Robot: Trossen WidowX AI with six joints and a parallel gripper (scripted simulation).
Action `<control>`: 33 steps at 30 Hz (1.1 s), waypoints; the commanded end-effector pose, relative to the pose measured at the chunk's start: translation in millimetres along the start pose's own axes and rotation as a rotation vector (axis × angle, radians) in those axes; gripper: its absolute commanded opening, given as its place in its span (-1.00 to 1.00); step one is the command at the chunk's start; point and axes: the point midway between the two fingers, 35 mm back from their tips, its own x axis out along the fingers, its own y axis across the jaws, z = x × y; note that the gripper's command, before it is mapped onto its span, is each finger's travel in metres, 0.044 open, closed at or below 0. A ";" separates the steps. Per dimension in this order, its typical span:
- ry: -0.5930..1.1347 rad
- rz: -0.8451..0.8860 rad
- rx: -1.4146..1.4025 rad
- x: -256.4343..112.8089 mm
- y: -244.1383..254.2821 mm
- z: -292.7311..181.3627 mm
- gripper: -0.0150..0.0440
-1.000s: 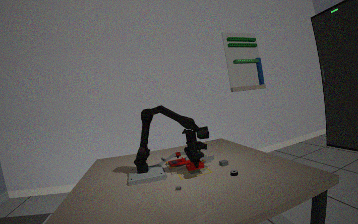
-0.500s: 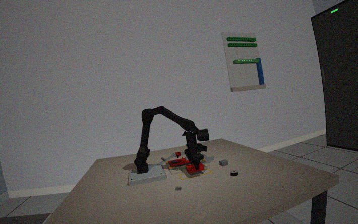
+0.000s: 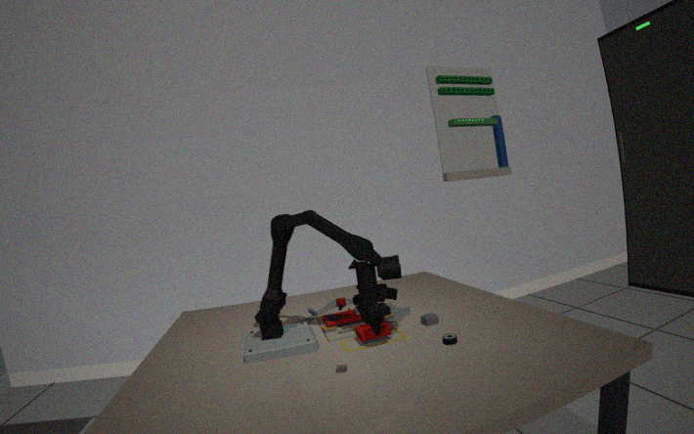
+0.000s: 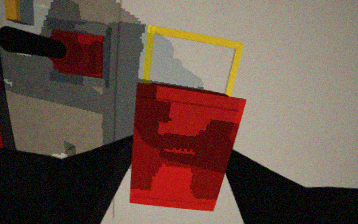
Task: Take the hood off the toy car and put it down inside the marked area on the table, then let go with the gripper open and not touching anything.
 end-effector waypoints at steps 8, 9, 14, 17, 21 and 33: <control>0.003 0.000 -0.004 6.5 0.0 -1.2 -0.49; 0.003 0.000 -0.004 7.0 0.0 -1.2 -0.49; 0.003 0.000 -0.004 9.4 0.0 -1.2 -0.49; 0.003 0.000 -0.004 10.9 0.0 -1.2 -0.49; 0.003 0.000 -0.004 12.9 0.0 -1.3 -0.49; 0.003 0.000 -0.004 18.7 0.1 -1.5 -0.49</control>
